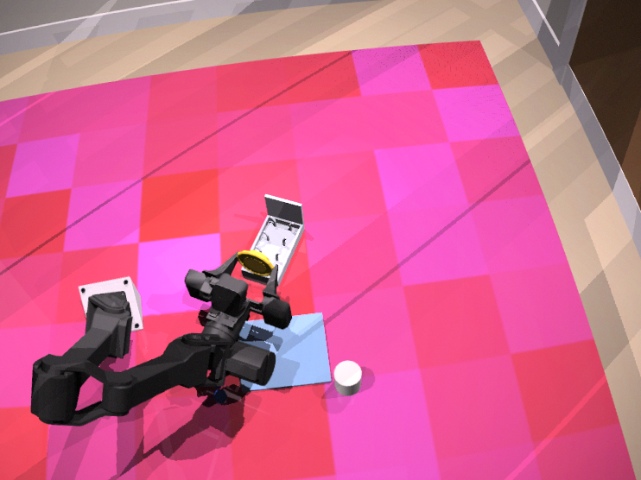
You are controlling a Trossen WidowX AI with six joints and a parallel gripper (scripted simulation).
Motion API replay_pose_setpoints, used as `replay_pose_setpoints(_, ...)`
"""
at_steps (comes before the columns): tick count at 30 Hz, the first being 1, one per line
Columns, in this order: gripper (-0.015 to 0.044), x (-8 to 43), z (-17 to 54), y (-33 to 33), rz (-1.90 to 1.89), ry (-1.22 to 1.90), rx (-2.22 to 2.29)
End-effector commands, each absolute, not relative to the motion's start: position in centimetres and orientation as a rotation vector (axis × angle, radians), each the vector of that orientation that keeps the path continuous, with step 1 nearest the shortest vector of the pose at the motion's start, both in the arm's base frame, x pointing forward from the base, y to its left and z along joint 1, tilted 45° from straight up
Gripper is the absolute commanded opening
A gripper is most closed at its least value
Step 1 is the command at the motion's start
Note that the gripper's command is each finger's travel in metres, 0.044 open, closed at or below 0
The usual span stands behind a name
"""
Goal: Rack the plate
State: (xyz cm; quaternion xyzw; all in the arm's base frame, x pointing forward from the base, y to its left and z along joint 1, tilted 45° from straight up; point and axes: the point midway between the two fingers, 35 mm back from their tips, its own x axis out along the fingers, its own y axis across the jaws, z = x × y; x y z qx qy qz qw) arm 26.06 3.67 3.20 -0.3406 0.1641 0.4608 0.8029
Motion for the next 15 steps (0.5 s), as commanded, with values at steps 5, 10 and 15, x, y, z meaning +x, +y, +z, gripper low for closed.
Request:
replay_pose_setpoints(5, 0.0000, 26.4, 2.6, 4.2, 0.988, 0.355, -0.727)
replay_pose_setpoints(10, 0.0000, 26.8, 2.1, 4.7, 0.988, 0.351, -0.728)
replay_pose_setpoints(15, 0.0000, 27.1, 1.8, 5.1, 0.989, 0.350, -0.729)
